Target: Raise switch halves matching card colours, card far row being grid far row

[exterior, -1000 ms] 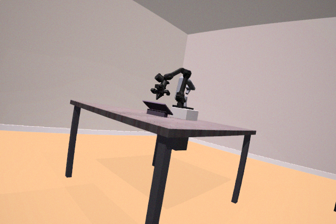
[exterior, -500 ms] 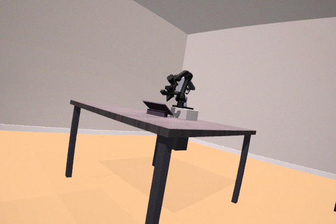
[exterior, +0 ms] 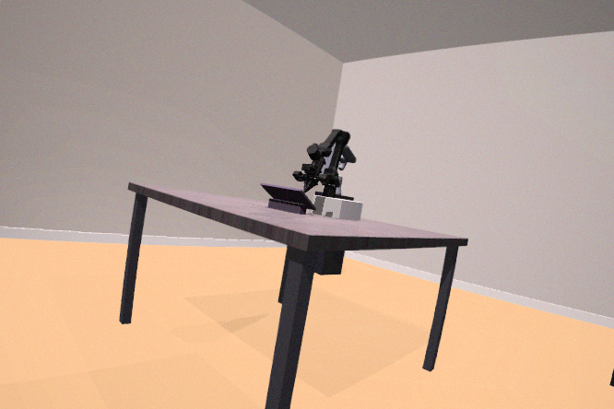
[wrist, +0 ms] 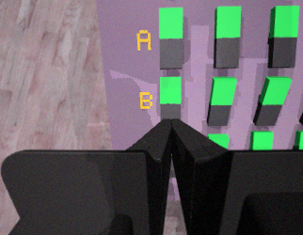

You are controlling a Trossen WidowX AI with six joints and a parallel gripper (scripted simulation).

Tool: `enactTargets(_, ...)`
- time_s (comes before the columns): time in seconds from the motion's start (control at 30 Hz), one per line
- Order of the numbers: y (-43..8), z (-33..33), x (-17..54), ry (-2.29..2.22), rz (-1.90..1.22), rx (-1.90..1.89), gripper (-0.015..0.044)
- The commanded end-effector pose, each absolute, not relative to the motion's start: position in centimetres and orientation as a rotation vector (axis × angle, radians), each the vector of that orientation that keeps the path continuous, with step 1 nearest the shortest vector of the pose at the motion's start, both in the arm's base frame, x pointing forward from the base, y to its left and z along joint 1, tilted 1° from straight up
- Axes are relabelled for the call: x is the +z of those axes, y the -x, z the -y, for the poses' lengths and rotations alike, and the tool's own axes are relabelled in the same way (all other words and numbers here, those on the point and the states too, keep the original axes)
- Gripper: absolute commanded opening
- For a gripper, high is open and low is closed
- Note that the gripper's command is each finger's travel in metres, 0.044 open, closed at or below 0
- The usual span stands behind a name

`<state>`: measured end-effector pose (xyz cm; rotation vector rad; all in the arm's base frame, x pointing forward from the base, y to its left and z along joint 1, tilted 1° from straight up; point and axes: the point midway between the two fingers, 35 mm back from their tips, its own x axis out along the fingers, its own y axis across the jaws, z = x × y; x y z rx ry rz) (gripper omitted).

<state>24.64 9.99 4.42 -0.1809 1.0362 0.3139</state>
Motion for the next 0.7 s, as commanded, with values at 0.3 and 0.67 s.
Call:
enactTargets(0.3, -25.1, -10.1, 2.7, 0.183, -1.049, 0.308, 0.0000)
enactTargets(0.67, -25.2, -10.1, 2.5, 0.183, -1.049, 0.308, 0.0000)
